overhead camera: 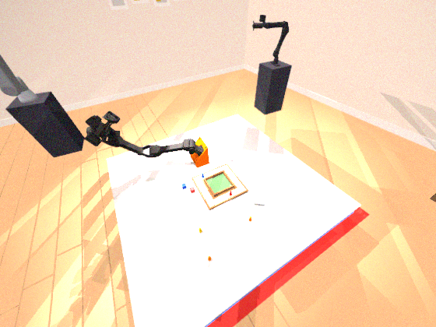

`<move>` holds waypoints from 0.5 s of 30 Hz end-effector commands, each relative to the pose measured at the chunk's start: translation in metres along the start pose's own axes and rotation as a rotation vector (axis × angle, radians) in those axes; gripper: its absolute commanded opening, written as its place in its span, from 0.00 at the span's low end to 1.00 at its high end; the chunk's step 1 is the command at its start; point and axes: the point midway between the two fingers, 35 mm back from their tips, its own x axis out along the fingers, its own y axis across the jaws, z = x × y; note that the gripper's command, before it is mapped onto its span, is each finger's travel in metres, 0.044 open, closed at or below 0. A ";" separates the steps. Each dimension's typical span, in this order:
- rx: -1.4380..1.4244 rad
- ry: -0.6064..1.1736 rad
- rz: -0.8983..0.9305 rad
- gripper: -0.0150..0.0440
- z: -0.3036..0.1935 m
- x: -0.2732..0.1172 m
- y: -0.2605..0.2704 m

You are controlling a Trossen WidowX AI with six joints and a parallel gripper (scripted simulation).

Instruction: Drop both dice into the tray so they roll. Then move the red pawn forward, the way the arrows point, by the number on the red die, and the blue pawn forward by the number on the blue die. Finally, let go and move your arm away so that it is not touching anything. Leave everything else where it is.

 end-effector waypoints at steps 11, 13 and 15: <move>-0.128 0.384 -0.078 0.72 -0.089 0.071 0.060; -0.158 0.491 -0.106 0.72 -0.120 0.085 0.068; -0.186 0.598 -0.137 0.72 -0.154 0.096 0.073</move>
